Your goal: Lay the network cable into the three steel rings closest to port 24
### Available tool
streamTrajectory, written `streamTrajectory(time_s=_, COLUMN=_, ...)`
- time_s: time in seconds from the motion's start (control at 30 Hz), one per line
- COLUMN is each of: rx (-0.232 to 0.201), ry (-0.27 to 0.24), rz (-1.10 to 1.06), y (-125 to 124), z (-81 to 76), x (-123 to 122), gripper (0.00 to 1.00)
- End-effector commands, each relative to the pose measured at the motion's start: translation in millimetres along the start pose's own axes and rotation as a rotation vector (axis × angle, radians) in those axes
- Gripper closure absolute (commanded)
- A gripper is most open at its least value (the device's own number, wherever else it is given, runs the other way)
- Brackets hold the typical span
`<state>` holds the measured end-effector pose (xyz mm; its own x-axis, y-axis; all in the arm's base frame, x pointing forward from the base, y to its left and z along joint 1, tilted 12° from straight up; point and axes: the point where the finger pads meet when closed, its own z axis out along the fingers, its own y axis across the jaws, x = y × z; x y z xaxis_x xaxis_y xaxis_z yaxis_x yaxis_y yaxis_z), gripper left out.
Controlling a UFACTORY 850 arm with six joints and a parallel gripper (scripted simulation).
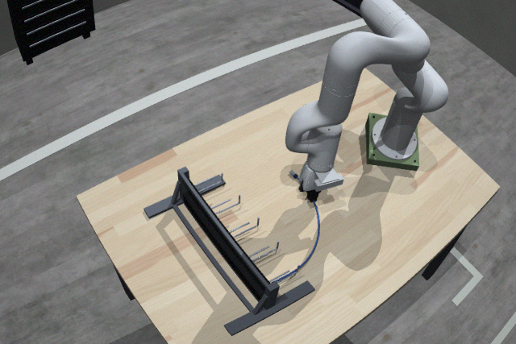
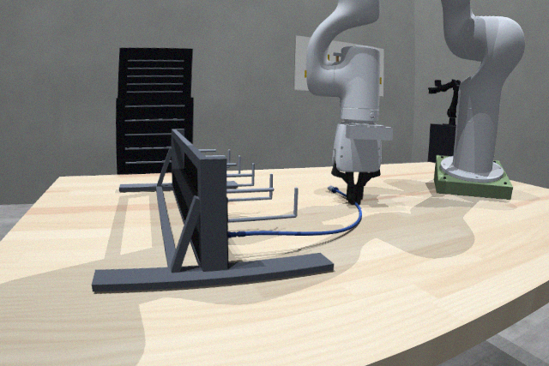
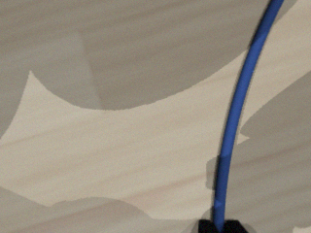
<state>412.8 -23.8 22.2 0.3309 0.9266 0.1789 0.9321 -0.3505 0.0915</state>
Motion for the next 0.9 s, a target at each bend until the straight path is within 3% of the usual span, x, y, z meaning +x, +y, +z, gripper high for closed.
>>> streamTrajectory(time_s=0.0, rx=-0.001, ry=0.0, rz=0.0, y=0.7, z=-0.4, x=0.2, gripper=1.0)
streamTrajectory(time_s=0.87, rx=-0.001, ry=0.0, rz=0.0, y=0.7, z=-4.7, x=0.2, gripper=1.0)
